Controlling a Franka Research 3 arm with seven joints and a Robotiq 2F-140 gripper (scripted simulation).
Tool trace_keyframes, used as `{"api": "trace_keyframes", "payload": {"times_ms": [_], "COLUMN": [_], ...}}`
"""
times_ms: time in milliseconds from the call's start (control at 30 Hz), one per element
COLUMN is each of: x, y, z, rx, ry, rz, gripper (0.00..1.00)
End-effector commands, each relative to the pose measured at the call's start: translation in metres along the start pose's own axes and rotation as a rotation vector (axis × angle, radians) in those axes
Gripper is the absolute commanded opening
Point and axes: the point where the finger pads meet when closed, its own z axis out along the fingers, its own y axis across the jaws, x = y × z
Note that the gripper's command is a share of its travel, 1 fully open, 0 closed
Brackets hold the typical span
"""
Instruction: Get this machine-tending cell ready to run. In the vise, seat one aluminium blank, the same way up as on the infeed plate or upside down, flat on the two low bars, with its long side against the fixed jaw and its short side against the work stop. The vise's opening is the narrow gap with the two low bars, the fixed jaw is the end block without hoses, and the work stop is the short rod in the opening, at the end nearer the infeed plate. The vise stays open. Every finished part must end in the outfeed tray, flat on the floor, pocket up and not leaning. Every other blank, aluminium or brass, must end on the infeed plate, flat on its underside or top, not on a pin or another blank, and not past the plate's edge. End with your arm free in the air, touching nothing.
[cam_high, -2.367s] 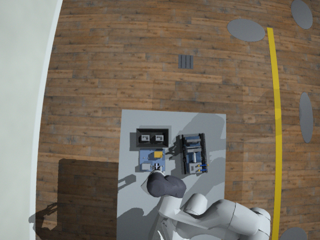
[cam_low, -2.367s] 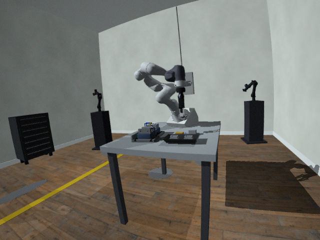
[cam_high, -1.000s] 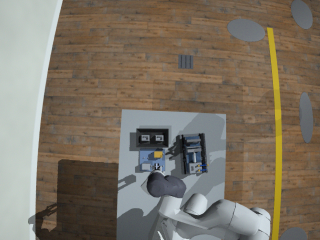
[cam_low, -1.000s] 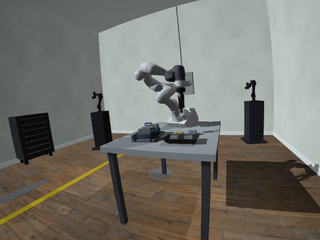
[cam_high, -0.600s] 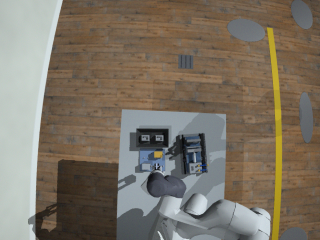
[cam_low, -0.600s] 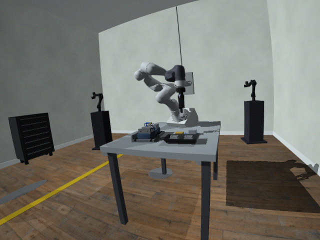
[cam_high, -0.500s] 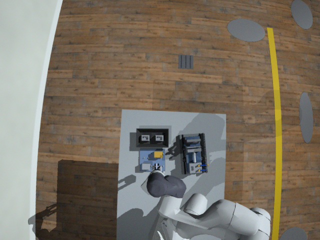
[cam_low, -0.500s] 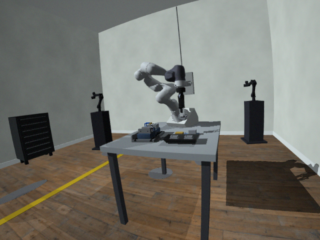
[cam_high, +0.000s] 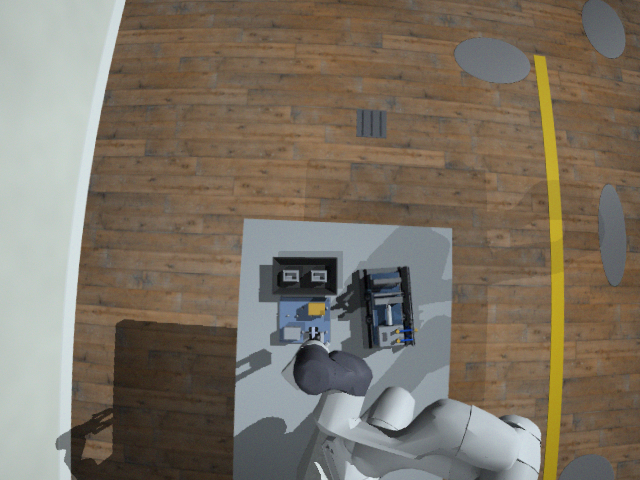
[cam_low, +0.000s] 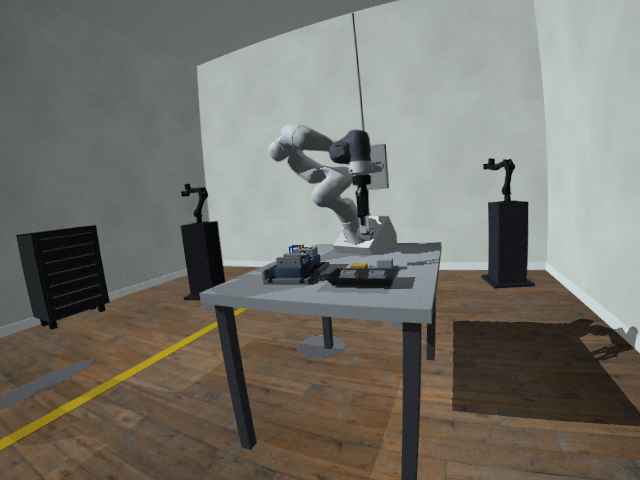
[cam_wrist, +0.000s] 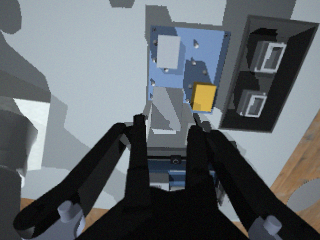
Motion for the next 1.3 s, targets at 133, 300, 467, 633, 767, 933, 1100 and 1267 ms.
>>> {"api": "trace_keyframes", "payload": {"times_ms": [133, 300, 467, 633, 767, 933, 1100, 1267], "x": [0.002, 0.002, 0.002, 0.002, 0.002, 0.002, 0.002, 0.002], "y": [0.000, 0.000, 0.000, 0.000, 0.000, 0.000, 0.000, 0.000], "z": [-0.002, -0.002, -0.002, -0.002, -0.001, 0.000, 0.004, 0.010], "rx": [-0.001, -0.001, -0.001, -0.001, -0.001, -0.001, -0.001, -0.001], "ry": [0.007, 0.007, 0.007, 0.007, 0.007, 0.007, 0.007, 0.007], "rz": [0.005, 0.005, 0.005, 0.005, 0.005, 0.005, 0.005, 0.005], "gripper": [0.00, 0.00, 0.00, 0.00, 0.00, 0.00, 0.00, 0.00]}}
